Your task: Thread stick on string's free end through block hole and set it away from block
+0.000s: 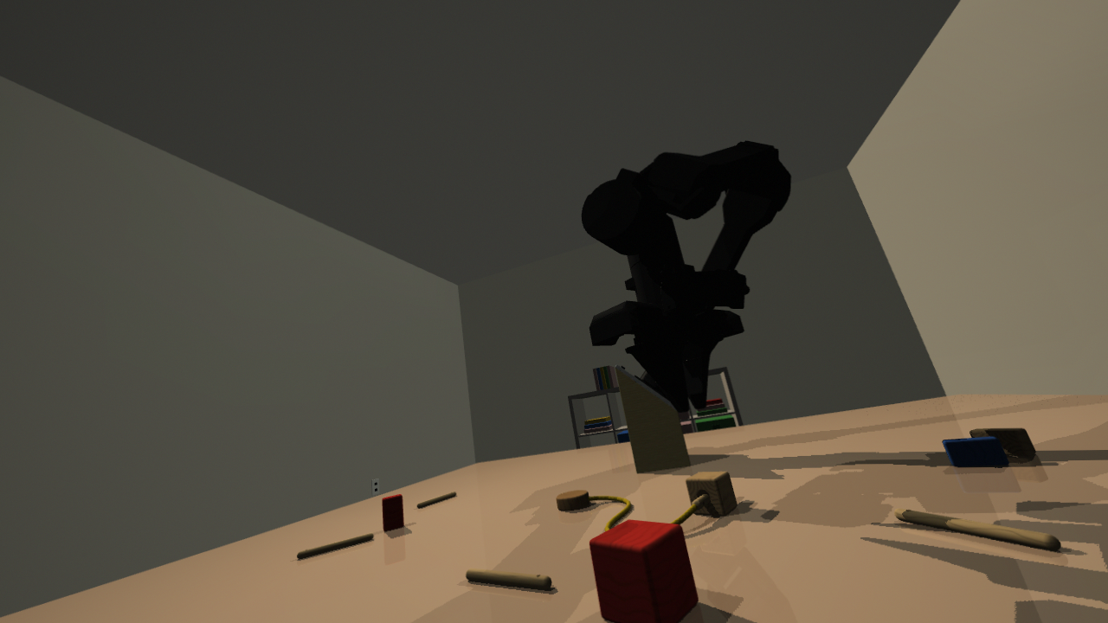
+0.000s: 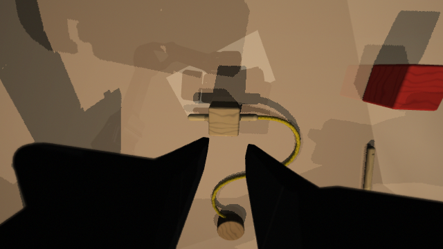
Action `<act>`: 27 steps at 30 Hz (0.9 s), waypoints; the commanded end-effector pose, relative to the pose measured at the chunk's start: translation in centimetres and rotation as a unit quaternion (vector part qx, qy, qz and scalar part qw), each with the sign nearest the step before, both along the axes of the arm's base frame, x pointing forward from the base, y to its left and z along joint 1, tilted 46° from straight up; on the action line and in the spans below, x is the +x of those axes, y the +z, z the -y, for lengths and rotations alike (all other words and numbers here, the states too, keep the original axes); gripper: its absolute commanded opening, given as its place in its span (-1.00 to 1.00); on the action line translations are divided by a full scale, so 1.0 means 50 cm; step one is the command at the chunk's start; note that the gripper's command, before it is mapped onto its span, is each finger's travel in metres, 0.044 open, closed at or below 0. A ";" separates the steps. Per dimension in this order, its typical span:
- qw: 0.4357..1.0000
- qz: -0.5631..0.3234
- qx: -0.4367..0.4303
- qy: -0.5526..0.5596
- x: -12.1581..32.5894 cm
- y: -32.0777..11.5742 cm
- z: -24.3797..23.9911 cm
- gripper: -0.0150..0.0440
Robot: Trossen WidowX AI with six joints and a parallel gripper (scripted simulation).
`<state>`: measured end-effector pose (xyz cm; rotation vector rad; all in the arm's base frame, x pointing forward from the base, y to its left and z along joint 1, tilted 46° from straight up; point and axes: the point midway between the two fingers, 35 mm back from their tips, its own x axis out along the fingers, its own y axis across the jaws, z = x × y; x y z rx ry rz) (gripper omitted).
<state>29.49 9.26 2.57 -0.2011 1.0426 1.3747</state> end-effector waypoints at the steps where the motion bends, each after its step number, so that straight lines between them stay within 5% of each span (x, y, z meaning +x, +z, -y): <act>1: 0.912 -0.292 -0.062 -0.282 -0.041 0.006 -0.008 -0.07; 11: 0.759 -0.461 -0.101 -0.449 -0.059 0.011 -0.011 -0.07; 27: 0.757 -0.463 -0.101 -0.450 -0.059 0.011 -0.011 -0.07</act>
